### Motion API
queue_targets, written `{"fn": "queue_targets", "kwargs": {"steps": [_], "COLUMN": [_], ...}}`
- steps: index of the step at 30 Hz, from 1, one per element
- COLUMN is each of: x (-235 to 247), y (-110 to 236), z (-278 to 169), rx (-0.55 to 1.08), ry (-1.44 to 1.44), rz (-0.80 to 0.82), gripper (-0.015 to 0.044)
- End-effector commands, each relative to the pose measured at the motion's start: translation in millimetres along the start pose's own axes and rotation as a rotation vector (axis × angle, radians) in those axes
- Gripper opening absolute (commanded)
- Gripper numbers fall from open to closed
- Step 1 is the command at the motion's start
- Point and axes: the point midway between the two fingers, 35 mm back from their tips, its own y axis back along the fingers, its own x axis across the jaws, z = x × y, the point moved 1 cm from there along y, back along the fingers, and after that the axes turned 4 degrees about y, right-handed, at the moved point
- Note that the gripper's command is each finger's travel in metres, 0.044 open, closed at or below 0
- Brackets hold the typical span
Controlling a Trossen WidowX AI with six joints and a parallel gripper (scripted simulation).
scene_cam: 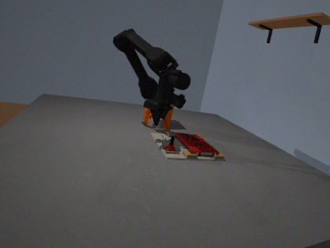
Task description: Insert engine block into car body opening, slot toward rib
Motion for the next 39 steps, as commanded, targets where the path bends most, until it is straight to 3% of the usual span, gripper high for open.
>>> {"fn": "queue_targets", "kwargs": {"steps": [1, 18, 26, 39], "x": [-2, 2, -10, -9], "y": [16, 62, 42, 18], "z": [-2, -19, -50, -47], "rx": [-0.013, -0.007, -0.005, -0.005], "ry": [-0.011, -0.012, -0.012, -0.012], "rz": [-0.006, -0.009, -0.01, -0.011], "gripper": [0.0, 0.0, 0.0, 0.0]}}
